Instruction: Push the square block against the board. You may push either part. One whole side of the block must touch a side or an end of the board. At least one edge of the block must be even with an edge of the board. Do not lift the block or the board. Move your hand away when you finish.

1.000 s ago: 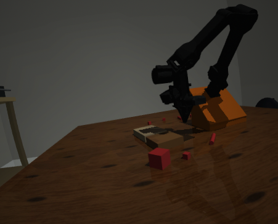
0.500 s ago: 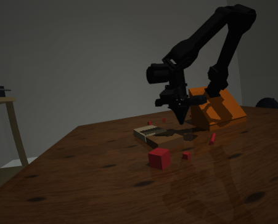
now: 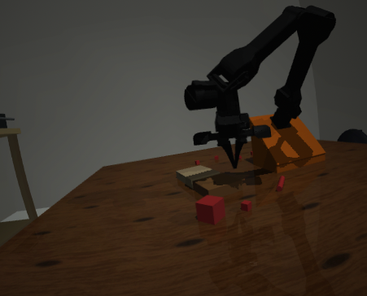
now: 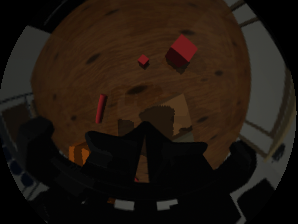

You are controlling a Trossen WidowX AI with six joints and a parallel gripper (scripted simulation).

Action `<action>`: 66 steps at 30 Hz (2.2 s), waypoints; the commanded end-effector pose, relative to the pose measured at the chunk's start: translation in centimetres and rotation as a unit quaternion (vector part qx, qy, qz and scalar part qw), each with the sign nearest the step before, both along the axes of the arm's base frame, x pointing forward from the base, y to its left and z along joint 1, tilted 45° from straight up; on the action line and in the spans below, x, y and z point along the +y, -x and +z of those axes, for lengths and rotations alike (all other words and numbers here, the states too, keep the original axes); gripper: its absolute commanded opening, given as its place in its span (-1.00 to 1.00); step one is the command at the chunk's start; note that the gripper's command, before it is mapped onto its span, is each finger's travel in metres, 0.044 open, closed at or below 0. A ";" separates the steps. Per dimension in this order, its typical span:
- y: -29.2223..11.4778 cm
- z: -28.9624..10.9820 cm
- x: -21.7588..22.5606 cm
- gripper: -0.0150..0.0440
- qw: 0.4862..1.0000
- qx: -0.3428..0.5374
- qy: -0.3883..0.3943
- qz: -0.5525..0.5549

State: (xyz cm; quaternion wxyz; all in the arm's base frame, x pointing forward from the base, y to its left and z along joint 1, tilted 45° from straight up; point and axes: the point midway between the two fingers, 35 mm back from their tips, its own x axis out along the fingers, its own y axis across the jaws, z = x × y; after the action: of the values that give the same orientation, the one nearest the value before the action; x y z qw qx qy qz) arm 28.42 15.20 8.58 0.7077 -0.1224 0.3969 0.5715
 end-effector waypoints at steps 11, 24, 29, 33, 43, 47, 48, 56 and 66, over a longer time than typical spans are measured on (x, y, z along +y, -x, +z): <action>-2.3 2.3 2.2 -0.49 0.971 -0.168 0.007 0.168; -3.1 0.1 6.0 -0.49 0.950 -0.222 0.008 0.221; -3.0 -0.8 6.9 -0.49 0.950 -0.222 0.007 0.221; -3.1 -1.0 6.7 -0.49 0.950 -0.222 0.007 0.221; -3.5 -2.1 5.6 -0.49 0.950 -0.222 0.008 0.222; -3.7 -2.6 5.2 -0.49 0.950 -0.222 0.009 0.222; -3.7 -2.7 5.1 -0.49 0.950 -0.221 0.009 0.222; -4.0 -3.6 4.2 -0.49 0.950 -0.221 0.009 0.222; -3.9 -2.8 5.0 -0.49 0.950 -0.221 0.009 0.222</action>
State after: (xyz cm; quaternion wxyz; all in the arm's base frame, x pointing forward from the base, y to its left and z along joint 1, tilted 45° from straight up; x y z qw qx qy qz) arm 32.42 19.87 5.64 0.6331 -0.3371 0.1949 0.6690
